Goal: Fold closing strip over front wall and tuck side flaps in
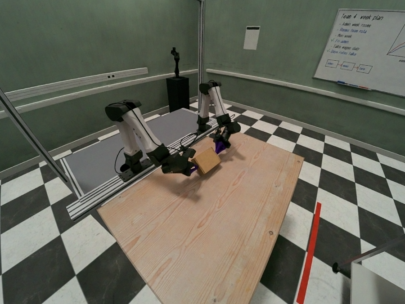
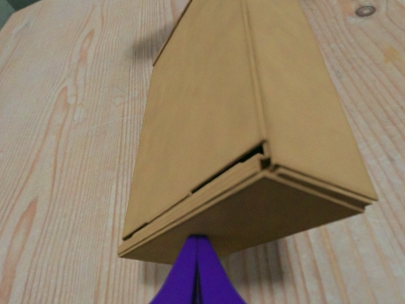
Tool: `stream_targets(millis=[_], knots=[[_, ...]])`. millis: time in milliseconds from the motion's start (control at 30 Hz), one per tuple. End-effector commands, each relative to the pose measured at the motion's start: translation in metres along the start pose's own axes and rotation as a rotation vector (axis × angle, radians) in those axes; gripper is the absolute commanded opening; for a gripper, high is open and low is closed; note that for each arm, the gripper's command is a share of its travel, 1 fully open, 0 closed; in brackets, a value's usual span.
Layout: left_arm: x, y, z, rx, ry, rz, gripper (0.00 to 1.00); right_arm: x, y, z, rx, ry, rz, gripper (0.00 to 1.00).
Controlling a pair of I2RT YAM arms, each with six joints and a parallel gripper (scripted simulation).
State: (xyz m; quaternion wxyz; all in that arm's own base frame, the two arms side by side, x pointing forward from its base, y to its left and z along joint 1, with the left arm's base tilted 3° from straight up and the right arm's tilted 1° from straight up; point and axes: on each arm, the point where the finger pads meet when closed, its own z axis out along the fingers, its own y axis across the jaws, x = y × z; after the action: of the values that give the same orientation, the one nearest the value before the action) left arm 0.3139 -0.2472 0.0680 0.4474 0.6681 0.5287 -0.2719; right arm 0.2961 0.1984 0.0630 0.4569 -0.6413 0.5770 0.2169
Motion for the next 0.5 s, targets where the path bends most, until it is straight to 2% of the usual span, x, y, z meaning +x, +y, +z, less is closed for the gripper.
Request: stream_targets(millis=[0,467], knots=[[-0.0151,0.0006,0.001,-0.018,-0.032,0.074,0.01,-0.015,-0.0006,0.0018,0.014,-0.043,-0.076,0.01],[-0.0154,0.0022,0.0007,-0.043,-0.033,0.115,0.01,-0.0142,-0.0012,0.0027,0.035,-0.042,-0.114,0.01]])
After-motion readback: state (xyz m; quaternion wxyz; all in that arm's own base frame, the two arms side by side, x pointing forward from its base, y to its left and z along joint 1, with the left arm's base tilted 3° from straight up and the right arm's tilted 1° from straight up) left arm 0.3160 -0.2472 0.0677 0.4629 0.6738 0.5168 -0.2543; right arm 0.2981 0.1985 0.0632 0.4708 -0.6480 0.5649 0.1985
